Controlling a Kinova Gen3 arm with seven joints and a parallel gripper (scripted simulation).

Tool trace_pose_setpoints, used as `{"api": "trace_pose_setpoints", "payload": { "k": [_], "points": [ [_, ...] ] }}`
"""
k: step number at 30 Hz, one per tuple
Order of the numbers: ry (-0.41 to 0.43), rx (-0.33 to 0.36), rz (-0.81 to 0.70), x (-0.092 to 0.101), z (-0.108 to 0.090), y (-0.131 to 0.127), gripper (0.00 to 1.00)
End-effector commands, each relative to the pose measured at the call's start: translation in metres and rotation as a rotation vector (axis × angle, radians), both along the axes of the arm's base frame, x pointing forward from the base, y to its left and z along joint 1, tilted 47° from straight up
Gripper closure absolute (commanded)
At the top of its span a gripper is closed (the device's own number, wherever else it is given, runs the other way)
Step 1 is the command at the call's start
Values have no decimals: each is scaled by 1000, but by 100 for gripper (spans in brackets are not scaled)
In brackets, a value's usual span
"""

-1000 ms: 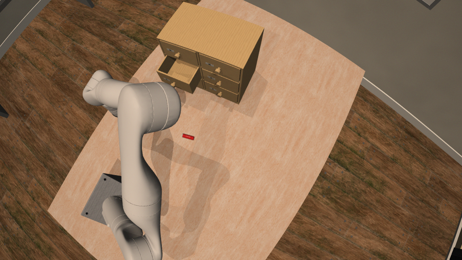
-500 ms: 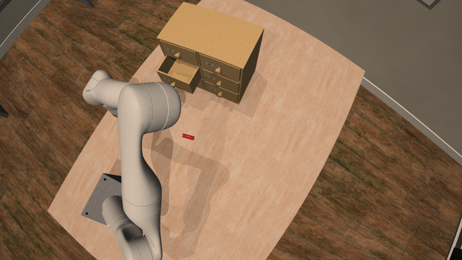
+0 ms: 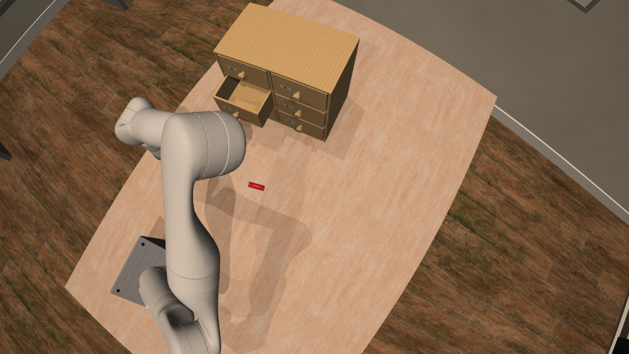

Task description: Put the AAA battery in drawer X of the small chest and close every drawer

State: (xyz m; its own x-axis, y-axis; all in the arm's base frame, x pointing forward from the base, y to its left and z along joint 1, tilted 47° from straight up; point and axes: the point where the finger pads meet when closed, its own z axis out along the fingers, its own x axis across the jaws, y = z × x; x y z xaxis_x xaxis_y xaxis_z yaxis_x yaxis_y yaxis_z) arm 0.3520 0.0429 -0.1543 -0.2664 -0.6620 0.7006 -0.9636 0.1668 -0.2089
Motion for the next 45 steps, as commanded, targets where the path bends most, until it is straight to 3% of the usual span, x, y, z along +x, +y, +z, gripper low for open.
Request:
{"api": "trace_pose_setpoints", "payload": {
  "k": [1,27,28,45],
  "points": [
    [2,-1,0,-1,-3,-3,46],
    [2,-1,0,-1,-5,-6,46],
    [2,-1,0,-1,-5,-6,76],
    [2,-1,0,-1,-5,-6,76]
  ]
}}
